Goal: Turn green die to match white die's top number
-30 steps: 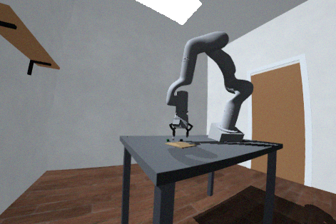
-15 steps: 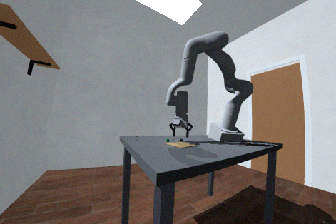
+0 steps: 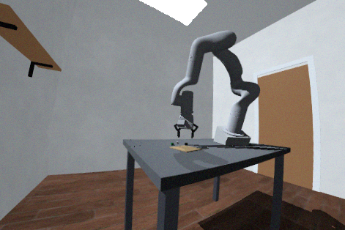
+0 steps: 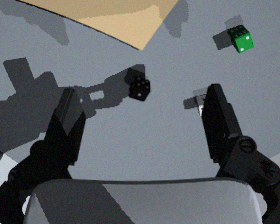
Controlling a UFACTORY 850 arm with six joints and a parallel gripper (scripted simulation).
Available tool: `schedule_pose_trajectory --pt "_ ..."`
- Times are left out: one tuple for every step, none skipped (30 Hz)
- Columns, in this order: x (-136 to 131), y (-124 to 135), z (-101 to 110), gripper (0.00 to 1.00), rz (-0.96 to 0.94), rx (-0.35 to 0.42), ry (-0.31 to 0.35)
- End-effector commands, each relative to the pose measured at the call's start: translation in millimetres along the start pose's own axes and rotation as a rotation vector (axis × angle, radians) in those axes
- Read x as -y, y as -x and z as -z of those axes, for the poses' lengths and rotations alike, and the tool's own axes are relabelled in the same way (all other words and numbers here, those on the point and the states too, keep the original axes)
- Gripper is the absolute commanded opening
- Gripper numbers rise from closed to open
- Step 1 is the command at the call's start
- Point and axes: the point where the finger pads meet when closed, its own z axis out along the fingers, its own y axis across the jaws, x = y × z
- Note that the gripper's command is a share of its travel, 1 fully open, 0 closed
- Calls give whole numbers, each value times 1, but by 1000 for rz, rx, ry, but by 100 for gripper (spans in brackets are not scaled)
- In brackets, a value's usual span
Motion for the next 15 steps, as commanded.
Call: schedule_pose_trajectory --pt "-1 -1 38 100 0 1 -1" --pt "-1 -1 46 100 0 1 -1" --pt "-1 -1 55 100 0 1 -1" --pt "-1 -1 55 100 0 1 -1" --pt "-1 -1 55 100 0 1 -1" --pt "-1 -1 63 100 0 1 -1" --pt "-1 -1 70 100 0 1 -1" --pt "-1 -1 77 100 0 1 -1" --pt "-1 -1 82 100 0 1 -1" --pt "-1 -1 87 100 0 1 -1" --pt "-1 -1 91 100 0 1 -1" --pt "-1 -1 93 100 0 1 -1" --pt "-1 -1 94 100 0 1 -1" --pt "-1 -1 95 100 0 1 -1" --pt "-1 -1 95 100 0 1 -1"
